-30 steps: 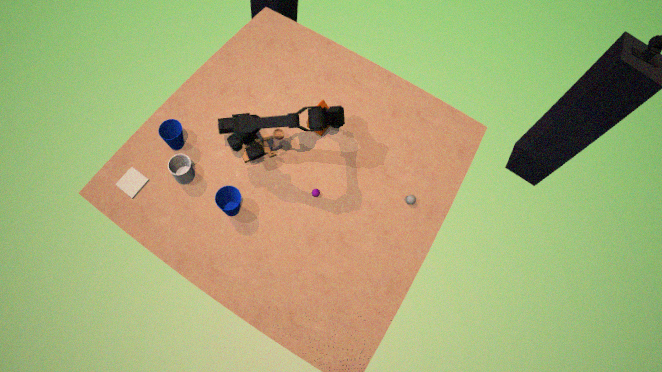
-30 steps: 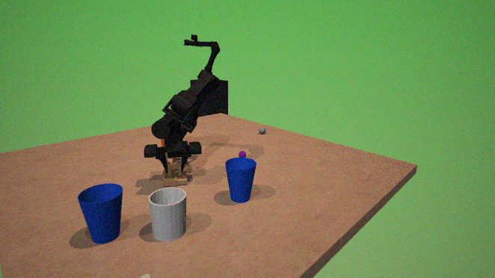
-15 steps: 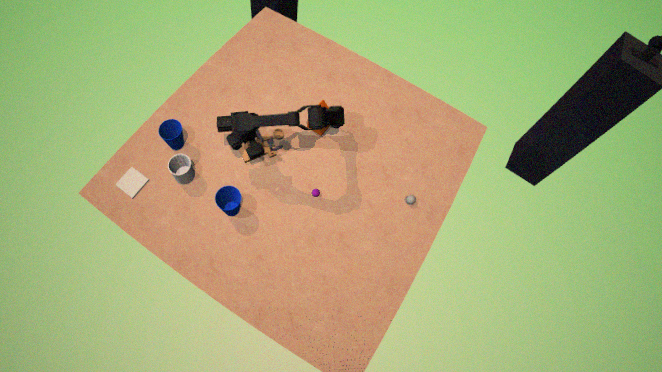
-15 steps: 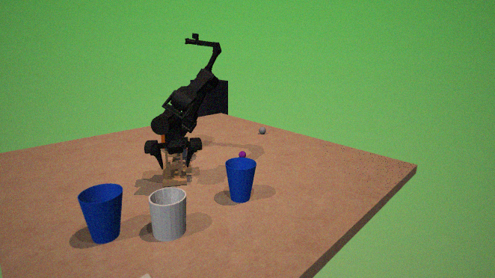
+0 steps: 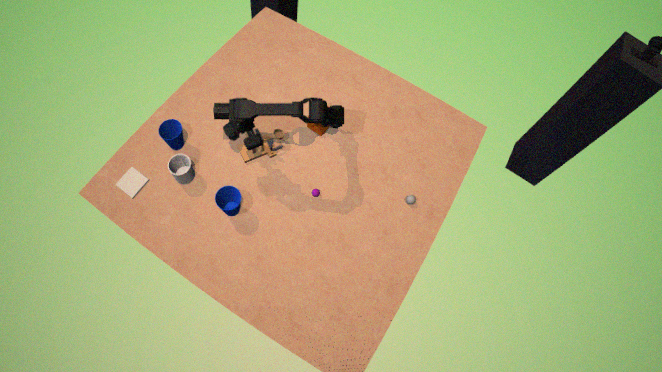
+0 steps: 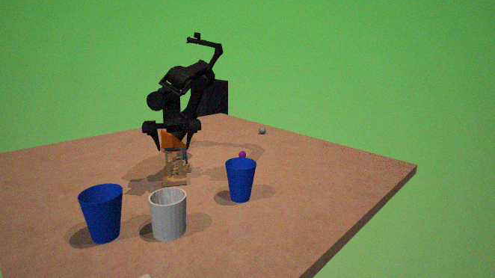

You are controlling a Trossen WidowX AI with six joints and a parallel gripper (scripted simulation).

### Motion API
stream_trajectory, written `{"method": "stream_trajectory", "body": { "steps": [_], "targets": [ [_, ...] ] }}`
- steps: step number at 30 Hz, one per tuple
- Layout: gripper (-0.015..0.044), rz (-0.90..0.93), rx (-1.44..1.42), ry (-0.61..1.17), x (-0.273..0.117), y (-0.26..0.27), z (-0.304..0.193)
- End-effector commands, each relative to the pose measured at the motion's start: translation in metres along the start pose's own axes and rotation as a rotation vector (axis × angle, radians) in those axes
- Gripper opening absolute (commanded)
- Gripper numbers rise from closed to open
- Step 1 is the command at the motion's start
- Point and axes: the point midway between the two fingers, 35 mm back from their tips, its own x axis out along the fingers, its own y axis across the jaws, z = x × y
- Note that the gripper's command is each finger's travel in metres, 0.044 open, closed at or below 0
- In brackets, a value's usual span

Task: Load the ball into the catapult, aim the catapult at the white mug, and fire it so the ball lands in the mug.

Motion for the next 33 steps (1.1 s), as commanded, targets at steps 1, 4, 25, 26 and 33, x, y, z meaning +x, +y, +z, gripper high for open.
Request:
{"method": "stream_trajectory", "body": {
  "steps": [1, 4, 25, 26, 33],
  "targets": [
    [0.044, 0.004, 0.039, -0.017, -0.02, -0.002, 0.0],
    [0.044, 0.006, 0.094, -0.043, -0.055, -0.002, -0.005],
    [0.03, -0.006, -0.417, -0.015, 0.035, 0.256, -0.113],
    [0.03, 0.002, -0.448, -0.008, 0.04, 0.266, -0.126],
    [0.03, 0.024, -0.522, 0.01, 0.052, 0.286, -0.16]
  ]
}}
